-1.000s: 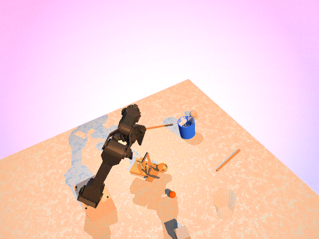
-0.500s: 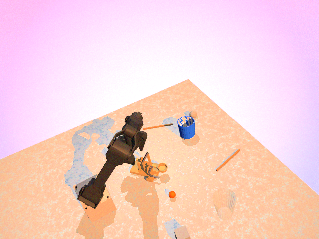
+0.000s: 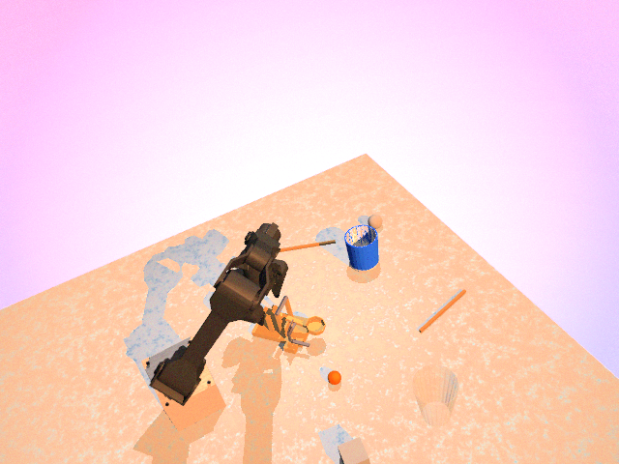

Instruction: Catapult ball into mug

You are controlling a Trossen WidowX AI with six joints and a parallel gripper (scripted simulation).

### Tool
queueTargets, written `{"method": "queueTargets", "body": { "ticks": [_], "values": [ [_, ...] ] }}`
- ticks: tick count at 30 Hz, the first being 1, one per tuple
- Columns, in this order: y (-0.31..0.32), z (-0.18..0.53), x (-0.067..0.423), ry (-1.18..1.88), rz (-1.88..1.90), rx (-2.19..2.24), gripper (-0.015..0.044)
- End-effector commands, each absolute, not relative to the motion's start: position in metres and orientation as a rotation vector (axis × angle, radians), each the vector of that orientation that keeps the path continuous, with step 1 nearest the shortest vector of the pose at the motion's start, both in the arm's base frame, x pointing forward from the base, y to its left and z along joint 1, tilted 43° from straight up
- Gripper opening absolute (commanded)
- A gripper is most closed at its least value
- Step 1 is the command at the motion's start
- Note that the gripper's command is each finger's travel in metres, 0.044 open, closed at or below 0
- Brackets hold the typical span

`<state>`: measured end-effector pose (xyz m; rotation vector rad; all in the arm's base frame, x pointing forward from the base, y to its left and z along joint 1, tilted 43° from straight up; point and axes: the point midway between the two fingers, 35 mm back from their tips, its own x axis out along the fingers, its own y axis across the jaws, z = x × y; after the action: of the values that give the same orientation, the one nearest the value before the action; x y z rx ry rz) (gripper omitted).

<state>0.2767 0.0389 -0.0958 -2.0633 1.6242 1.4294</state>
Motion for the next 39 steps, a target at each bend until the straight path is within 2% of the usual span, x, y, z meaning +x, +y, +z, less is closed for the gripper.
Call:
{"method": "queueTargets", "body": {
  "ticks": [1, 22, 34, 39],
  "values": [
    [0.032, -0.103, 0.275, 1.63, 1.44, -2.068, 0.044],
    [0.013, -0.121, 0.272, 1.633, 1.438, -2.068, 0.044],
    [0.016, -0.119, 0.274, 1.63, 1.43, -2.063, 0.0125],
    [0.016, -0.119, 0.274, 1.63, 1.43, -2.063, 0.0092]
  ]
}}
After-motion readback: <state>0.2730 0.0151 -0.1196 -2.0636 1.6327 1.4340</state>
